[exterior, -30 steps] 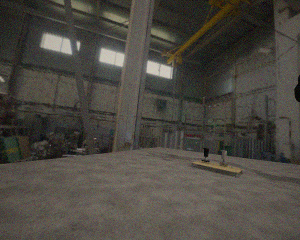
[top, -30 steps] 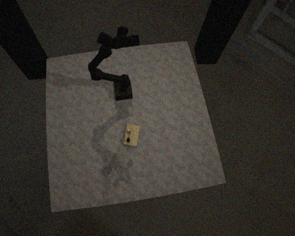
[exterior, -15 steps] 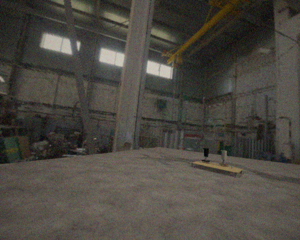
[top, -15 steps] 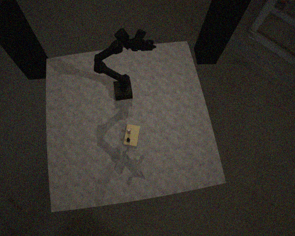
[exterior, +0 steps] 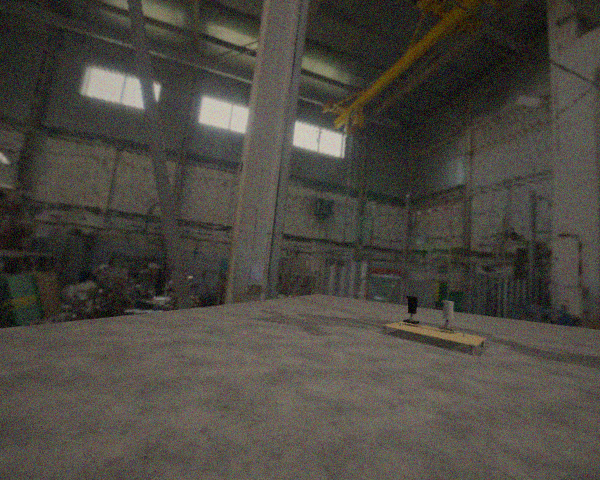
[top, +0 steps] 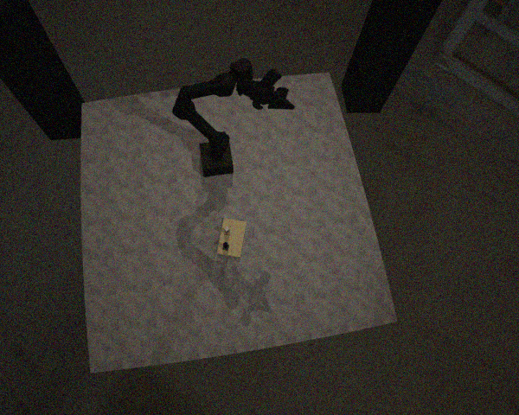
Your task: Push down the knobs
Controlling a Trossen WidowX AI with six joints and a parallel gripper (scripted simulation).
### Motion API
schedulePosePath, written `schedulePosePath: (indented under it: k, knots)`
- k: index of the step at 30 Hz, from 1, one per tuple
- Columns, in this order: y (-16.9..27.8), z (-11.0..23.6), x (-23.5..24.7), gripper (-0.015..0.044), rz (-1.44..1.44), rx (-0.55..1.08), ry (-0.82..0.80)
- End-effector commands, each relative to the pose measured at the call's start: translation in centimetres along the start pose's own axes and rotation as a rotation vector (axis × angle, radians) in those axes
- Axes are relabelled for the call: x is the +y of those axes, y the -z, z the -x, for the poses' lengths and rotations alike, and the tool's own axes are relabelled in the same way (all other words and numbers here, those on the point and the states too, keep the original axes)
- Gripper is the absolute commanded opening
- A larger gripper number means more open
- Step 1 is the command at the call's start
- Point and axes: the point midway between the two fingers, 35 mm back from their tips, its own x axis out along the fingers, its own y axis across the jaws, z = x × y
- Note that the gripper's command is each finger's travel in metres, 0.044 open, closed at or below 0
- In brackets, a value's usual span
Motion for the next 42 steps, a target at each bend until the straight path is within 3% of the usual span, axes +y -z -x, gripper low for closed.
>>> schedulePosePath:
  k: [1,22,42]
  knots:
    - [2.1,-1.9,1.2,0.0,-0.013,0.081,-0.023]
    - [15.4,-7.9,3.5,0.0,-0.144,0.51,-0.06]
    - [30.1,-7.7,3.8,0.0,-0.312,0.951,-0.044]
